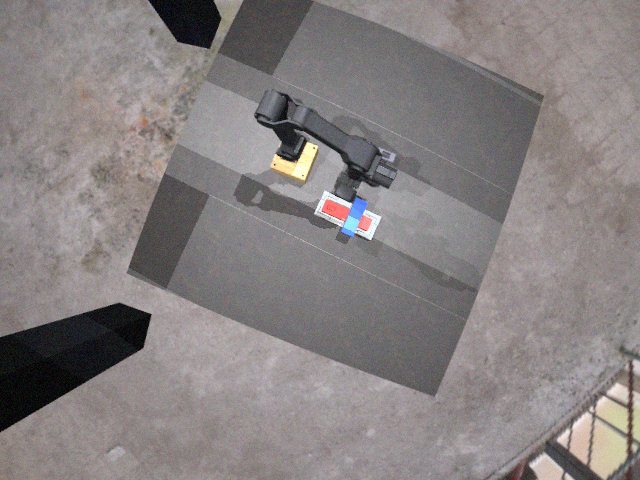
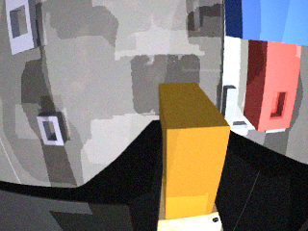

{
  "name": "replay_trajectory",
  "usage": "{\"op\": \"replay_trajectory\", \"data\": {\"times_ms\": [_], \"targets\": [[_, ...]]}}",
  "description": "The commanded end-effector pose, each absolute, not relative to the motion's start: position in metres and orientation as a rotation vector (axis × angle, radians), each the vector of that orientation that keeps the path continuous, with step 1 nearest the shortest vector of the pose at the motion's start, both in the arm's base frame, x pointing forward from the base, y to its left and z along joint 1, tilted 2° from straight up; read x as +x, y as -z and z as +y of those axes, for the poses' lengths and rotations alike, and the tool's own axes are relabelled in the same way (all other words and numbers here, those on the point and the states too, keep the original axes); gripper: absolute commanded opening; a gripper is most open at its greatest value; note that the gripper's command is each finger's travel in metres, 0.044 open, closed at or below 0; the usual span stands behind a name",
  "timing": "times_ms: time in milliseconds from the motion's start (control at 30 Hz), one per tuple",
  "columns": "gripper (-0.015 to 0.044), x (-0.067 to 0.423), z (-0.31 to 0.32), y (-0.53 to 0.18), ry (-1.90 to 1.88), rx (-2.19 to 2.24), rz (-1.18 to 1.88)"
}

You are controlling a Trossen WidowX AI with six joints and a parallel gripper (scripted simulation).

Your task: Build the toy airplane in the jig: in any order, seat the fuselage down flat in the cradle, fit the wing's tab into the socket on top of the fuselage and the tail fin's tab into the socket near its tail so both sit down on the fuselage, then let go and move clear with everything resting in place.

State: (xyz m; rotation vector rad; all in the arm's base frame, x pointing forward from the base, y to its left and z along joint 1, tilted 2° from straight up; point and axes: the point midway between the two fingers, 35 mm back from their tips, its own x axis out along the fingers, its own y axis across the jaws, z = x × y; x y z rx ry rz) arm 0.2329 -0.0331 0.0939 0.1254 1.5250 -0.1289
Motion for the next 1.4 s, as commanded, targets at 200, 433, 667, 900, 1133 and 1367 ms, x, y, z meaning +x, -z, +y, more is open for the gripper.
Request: {"op": "replay_trajectory", "data": {"times_ms": [200, 433, 667, 900, 1133, 1367], "targets": [[0.0, 0.227, -0.063, -0.087, 0.127, 0.11, 1.531], [0.0, 0.222, -0.085, -0.083, 0.126, 0.1, 1.53], [0.0, 0.213, -0.106, -0.08, 0.125, 0.09, 1.531], [0.0, 0.204, -0.126, -0.076, 0.128, 0.086, 1.53], [0.0, 0.193, -0.143, -0.073, 0.124, 0.072, 1.532], [0.0065, 0.192, -0.145, -0.073, 0.123, 0.071, 1.533]]}}
